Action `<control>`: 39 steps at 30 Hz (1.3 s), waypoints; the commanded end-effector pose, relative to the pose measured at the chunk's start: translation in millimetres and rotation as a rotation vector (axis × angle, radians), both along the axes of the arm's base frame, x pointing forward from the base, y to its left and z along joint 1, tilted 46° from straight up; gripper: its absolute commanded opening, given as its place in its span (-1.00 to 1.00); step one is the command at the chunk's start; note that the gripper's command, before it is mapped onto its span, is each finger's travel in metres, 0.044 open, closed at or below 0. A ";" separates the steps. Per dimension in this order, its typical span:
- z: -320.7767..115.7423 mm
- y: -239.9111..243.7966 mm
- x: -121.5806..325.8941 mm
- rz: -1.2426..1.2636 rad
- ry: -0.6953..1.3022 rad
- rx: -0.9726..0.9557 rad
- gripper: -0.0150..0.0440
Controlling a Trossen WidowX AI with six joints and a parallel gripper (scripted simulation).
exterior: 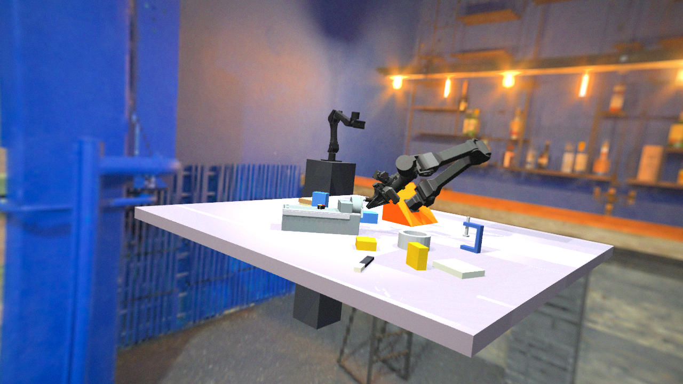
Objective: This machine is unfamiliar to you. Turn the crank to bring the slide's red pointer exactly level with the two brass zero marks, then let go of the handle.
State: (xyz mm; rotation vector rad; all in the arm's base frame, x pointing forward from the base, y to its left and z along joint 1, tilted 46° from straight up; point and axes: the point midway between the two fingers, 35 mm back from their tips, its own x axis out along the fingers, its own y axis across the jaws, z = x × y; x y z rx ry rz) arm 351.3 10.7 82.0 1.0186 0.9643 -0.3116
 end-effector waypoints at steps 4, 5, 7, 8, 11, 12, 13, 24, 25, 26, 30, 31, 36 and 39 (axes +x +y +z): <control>-7.2 -3.1 -5.9 -0.008 0.022 -0.004 -0.49; -7.3 -3.1 -5.9 -0.008 0.022 -0.004 -0.49; -7.6 -3.1 -6.0 -0.008 0.022 -0.004 -0.49; -7.7 -3.1 -6.1 -0.008 0.022 -0.004 -0.49; -8.2 -3.1 -6.3 -0.008 0.022 -0.004 -0.49; -8.3 -3.1 -6.3 -0.008 0.022 -0.004 -0.49; -8.4 -3.1 -6.4 -0.008 0.022 -0.004 -0.49; -10.0 -3.0 -7.0 -0.008 0.022 -0.004 -0.49; -10.1 -3.0 -7.0 -0.008 0.022 -0.004 -0.49; -10.2 -3.0 -7.1 -0.008 0.022 -0.004 -0.49; -10.8 -3.0 -7.3 -0.008 0.022 -0.004 -0.49; -10.9 -3.0 -7.3 -0.008 0.022 -0.004 -0.49; -3.8 -0.7 -1.9 -0.002 0.000 0.000 -0.49; -3.8 -0.7 -1.9 -0.002 0.000 0.000 -0.49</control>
